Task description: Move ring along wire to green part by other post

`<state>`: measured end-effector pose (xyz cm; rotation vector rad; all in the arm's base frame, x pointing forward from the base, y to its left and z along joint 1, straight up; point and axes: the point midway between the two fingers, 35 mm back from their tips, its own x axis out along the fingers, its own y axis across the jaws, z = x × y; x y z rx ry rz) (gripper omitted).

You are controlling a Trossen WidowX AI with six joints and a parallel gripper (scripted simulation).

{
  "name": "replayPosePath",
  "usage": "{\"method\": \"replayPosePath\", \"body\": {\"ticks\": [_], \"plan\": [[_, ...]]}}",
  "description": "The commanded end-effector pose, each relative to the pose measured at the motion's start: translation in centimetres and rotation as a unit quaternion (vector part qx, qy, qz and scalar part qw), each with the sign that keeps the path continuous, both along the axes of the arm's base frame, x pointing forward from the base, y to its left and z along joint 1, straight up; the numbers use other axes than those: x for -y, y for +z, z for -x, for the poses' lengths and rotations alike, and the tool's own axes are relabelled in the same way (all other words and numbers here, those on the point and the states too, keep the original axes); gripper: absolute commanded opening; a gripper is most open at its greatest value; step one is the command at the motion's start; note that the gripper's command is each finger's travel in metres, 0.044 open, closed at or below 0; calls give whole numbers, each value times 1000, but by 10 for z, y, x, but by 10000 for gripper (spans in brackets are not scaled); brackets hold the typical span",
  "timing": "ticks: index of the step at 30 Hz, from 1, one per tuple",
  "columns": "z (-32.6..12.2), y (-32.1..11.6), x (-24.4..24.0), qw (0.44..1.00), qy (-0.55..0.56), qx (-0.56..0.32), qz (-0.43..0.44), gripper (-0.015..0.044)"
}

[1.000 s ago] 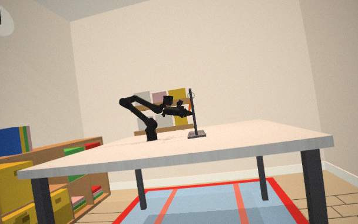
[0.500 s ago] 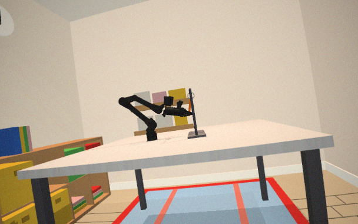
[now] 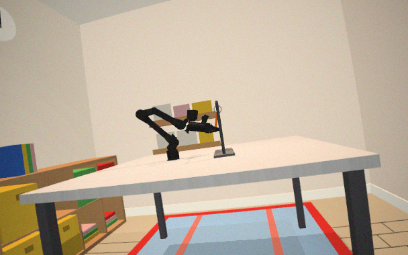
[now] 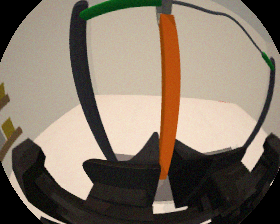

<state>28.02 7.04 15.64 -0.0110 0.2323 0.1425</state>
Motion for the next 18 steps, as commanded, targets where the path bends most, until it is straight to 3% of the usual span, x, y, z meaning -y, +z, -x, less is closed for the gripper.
{"method": "replayPosePath", "body": {"ticks": [1, 18], "plan": [[0, 1, -3, 1000, -2, 2, -3, -150], [2, -1, -18, 1000, -1, 2, -4, -150]]}}
